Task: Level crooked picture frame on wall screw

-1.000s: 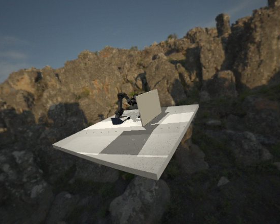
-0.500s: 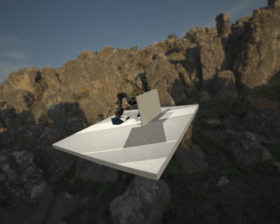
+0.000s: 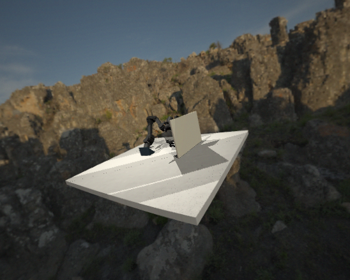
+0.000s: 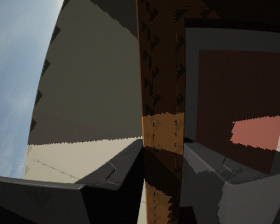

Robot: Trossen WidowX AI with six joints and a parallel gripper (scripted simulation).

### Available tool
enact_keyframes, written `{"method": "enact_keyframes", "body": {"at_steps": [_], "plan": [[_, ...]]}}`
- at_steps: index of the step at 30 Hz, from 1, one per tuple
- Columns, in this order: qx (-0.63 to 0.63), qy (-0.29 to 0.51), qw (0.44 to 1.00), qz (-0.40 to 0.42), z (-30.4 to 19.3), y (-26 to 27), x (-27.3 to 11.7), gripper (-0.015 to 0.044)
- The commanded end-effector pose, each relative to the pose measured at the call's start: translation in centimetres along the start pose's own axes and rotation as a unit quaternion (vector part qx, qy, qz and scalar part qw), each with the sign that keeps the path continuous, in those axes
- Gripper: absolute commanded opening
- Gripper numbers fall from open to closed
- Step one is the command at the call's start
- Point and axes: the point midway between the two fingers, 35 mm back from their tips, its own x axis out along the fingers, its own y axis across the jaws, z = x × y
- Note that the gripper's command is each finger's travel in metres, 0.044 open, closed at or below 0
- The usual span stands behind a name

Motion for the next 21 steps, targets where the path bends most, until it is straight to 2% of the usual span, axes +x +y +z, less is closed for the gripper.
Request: {"method": "enact_keyframes", "body": {"at_steps": [1,21], "plan": [[0.001,-0.002,1.0,0.005,0.08,0.28,-0.03,0.0],[0.001,-0.002,1.0,0.005,0.27,0.17,-0.02,0.0]]}}
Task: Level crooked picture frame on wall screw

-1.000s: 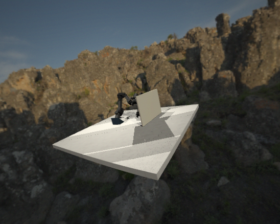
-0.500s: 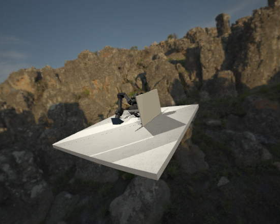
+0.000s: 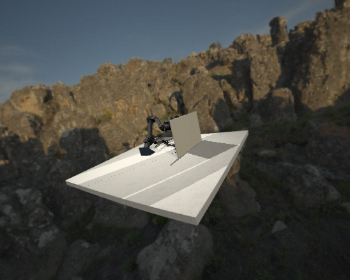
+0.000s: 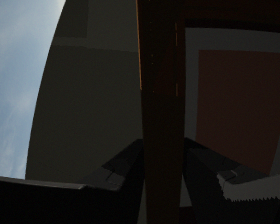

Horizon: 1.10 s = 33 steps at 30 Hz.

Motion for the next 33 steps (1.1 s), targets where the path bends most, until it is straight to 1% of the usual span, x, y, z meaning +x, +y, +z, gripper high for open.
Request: {"method": "enact_keyframes", "body": {"at_steps": [1,33], "plan": [[0.001,-0.002,1.0,0.003,0.17,0.15,0.01,0.0],[0.001,-0.002,1.0,0.003,0.71,0.17,0.01,0.0]]}}
